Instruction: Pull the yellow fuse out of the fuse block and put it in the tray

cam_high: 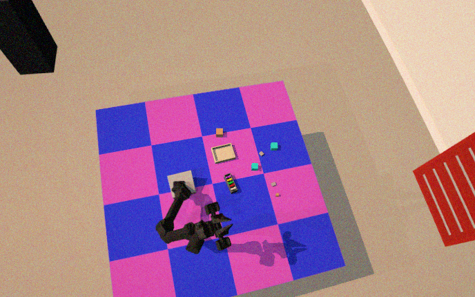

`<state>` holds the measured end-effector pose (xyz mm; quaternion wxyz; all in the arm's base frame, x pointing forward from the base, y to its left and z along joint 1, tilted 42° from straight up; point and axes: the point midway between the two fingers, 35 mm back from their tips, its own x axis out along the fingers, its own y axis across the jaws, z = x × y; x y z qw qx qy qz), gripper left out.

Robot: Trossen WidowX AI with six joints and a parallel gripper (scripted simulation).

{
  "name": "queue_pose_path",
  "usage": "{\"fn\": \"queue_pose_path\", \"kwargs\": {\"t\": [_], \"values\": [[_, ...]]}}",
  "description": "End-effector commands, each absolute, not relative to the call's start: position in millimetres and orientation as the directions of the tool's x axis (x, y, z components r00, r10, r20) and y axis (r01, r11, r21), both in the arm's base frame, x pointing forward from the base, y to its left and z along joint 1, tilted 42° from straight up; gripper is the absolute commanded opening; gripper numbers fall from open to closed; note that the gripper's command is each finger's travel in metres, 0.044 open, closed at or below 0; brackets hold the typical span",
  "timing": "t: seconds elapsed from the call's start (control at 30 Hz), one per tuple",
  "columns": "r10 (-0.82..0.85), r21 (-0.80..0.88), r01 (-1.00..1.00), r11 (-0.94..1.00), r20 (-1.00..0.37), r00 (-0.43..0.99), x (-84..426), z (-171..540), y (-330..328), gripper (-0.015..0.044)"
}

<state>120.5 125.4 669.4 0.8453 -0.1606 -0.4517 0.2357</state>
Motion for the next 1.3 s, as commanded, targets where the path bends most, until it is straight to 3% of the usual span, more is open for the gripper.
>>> {"fn": "queue_pose_path", "kwargs": {"t": [0.0, 0.37, 0.67, 1.0, 1.27], "values": [[0.574, -0.479, -0.336, 0.811, 0.537, 0.618, 175.8, 629.1, 158.7, 0.0072], [0.533, -0.382, -0.467, 0.797, 0.085, 0.842, 285.8, 498.6, 209.9, 0.0072], [0.354, -0.304, -0.461, 0.834, -0.345, 0.869, 345.4, 358.5, 217.7, 0.0072], [-0.008, -0.337, -0.351, 0.873, -0.731, 0.683, 359.3, 196.9, 180.7, 0.0072], [-0.377, -0.497, -0.27, 0.825, -0.839, 0.392, 327.3, 90.6, 120.4, 0.0072]]}}
